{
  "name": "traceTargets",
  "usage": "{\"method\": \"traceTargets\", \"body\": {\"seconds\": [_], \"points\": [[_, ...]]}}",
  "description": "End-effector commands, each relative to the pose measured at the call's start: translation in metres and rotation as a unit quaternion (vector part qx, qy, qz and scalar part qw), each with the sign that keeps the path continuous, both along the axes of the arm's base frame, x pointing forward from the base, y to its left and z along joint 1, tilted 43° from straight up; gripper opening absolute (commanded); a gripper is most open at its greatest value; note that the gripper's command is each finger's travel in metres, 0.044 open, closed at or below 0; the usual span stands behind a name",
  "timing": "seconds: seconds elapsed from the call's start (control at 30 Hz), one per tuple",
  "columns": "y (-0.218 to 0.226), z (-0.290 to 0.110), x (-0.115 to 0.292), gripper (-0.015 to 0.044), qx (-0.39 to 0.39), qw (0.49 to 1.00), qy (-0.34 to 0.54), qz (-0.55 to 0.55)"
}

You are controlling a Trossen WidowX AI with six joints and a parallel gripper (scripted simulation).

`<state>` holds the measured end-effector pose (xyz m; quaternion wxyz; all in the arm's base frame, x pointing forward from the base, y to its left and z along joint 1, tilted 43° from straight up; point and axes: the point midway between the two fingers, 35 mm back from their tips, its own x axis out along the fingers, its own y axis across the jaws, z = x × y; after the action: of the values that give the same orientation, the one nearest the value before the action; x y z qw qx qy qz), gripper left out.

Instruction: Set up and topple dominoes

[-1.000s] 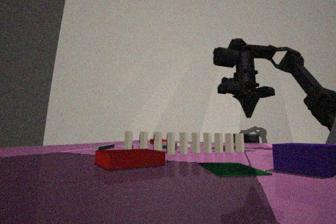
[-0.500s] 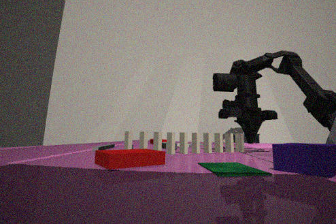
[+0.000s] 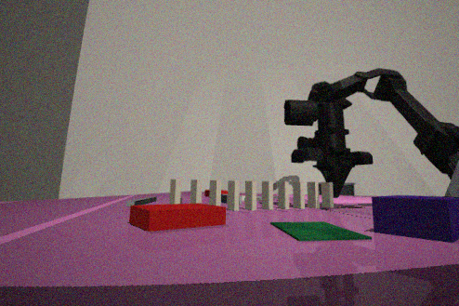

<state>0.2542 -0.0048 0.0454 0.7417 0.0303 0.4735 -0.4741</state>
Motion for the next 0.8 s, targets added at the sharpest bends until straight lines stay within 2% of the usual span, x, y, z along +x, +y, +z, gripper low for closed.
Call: {"method": "traceTargets", "body": {"seconds": [0.0, 0.4, 0.77], "points": [[0.004, -0.002, 0.007, 0.0, -0.001, 1.0, -0.003, -0.001], [0.013, -0.002, 0.014, 0.0, 0.0, 1.0, 0.002, -0.005], [0.064, 0.026, 0.026, 0.0, 0.001, 1.0, -0.004, -0.001]]}}
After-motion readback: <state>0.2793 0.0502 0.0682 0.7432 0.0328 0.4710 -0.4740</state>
